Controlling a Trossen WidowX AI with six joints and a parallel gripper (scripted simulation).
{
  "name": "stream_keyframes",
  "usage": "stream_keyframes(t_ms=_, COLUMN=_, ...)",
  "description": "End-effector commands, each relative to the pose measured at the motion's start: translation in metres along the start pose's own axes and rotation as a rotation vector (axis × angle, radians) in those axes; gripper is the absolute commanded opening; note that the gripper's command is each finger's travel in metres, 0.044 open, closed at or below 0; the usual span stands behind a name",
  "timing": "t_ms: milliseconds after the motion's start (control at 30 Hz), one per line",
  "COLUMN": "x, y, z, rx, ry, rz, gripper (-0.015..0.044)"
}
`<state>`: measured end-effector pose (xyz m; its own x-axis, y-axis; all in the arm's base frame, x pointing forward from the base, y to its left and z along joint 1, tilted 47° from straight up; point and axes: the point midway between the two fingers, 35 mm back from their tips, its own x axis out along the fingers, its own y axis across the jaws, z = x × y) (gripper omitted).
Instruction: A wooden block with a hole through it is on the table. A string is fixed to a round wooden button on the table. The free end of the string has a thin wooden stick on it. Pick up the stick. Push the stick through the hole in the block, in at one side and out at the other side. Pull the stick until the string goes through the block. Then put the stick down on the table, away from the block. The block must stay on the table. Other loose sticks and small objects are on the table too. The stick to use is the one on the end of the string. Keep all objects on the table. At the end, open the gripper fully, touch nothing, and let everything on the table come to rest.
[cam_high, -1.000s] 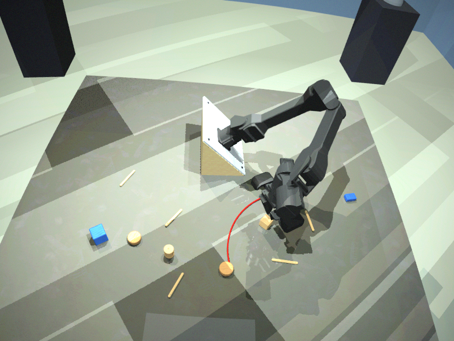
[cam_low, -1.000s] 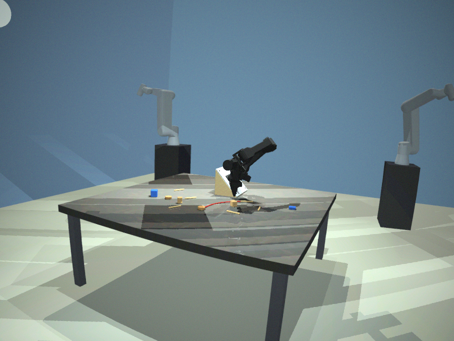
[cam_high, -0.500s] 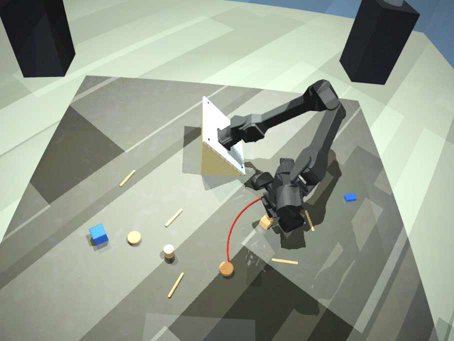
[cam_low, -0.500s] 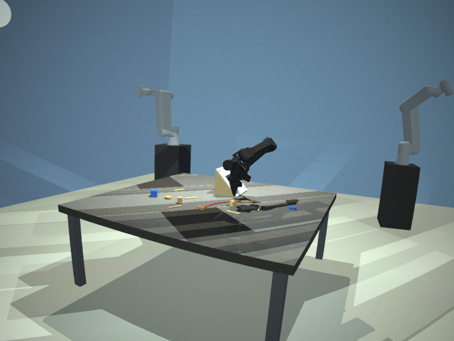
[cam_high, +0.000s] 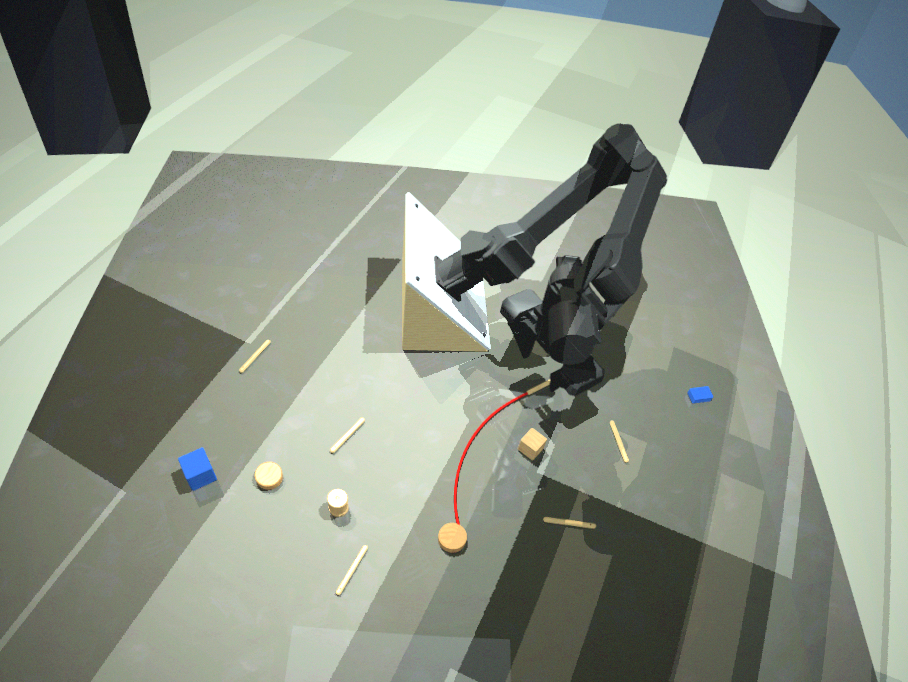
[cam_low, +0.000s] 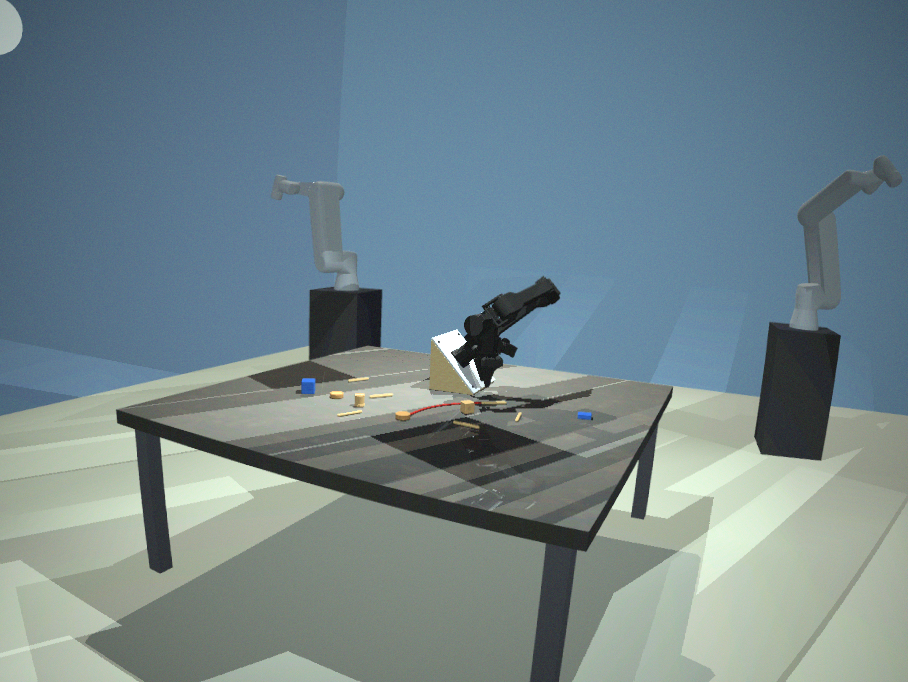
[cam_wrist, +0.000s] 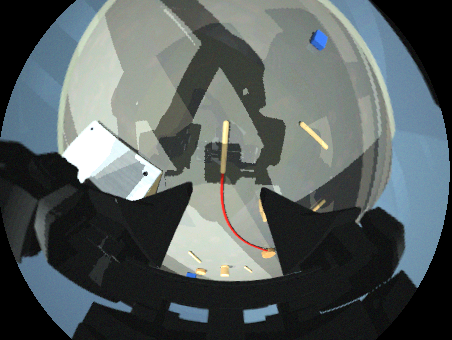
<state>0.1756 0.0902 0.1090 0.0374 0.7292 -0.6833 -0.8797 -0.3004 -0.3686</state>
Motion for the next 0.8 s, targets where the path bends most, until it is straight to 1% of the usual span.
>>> stream_keyframes(t_ms=0, x=0.0018, y=0.0062, z=0.0027, rx=-0.002, ry=-0.006, rz=0.0, gripper=0.044)
stream_keyframes(t_ms=400, x=0.0018, y=0.0062, z=0.0027, rx=-0.002, ry=-0.006, rz=0.0, gripper=0.0125)
stream_keyframes(t_ms=767, x=0.0033, y=0.0061, z=0.0025, rx=-0.002, ry=-0.005, rz=0.001, gripper=0.0124)
